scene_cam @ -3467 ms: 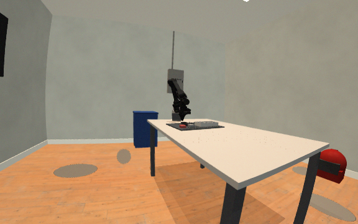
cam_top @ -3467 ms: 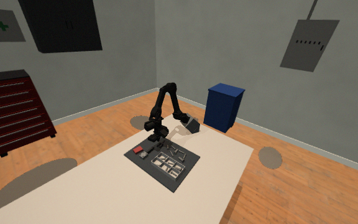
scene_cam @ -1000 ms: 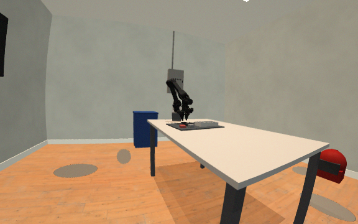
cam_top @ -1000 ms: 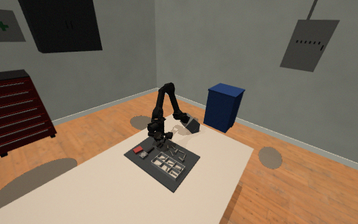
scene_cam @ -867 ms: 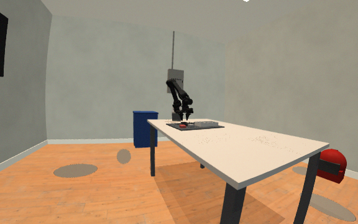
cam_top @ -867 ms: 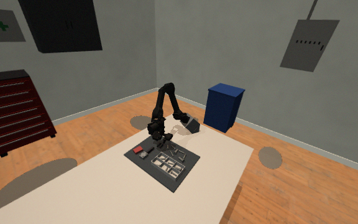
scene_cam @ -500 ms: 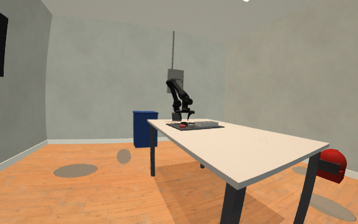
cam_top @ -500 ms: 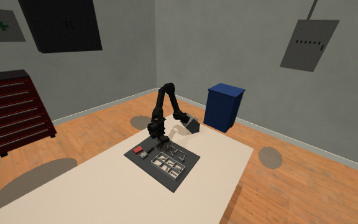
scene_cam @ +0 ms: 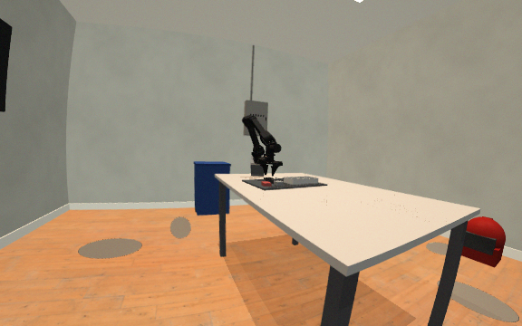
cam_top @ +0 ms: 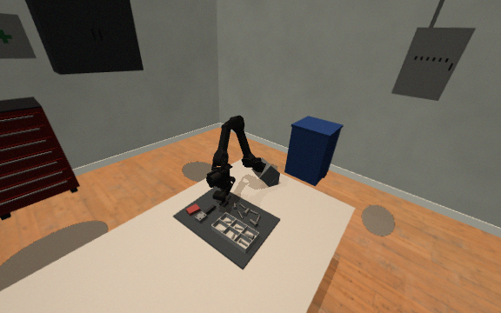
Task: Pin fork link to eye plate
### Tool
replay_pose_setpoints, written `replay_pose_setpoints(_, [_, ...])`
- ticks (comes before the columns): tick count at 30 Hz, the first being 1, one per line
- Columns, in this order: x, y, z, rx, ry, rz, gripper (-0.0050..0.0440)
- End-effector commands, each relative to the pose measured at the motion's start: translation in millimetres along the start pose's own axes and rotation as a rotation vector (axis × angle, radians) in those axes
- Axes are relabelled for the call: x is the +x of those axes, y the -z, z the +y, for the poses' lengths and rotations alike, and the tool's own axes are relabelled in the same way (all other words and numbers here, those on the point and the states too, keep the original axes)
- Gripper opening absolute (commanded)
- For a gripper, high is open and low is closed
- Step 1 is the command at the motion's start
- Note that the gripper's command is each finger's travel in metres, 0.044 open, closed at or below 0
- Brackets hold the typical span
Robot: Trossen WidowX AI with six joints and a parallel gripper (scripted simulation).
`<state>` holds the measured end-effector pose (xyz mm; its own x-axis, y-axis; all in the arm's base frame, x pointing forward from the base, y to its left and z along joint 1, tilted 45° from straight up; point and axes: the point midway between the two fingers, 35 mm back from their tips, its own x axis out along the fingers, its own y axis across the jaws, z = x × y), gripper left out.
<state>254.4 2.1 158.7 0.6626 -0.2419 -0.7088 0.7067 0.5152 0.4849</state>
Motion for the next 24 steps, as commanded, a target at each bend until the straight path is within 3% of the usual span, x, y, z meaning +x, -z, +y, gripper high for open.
replay_pose_setpoints(1, [0.0, -0.3, 0.0, 0.219, 0.003, -0.003, 0.029])
replay_pose_setpoints(12, [0.0, -0.1, -0.1, 0.882, 0.004, -0.005, 0.029])
replay_pose_setpoints(14, [0.0, -0.1, -0.1, 0.882, 0.004, -0.005, 0.029])
replay_pose_setpoints(24, [0.1, 0.2, -0.1, 1.546, 0.005, -0.008, 0.029])
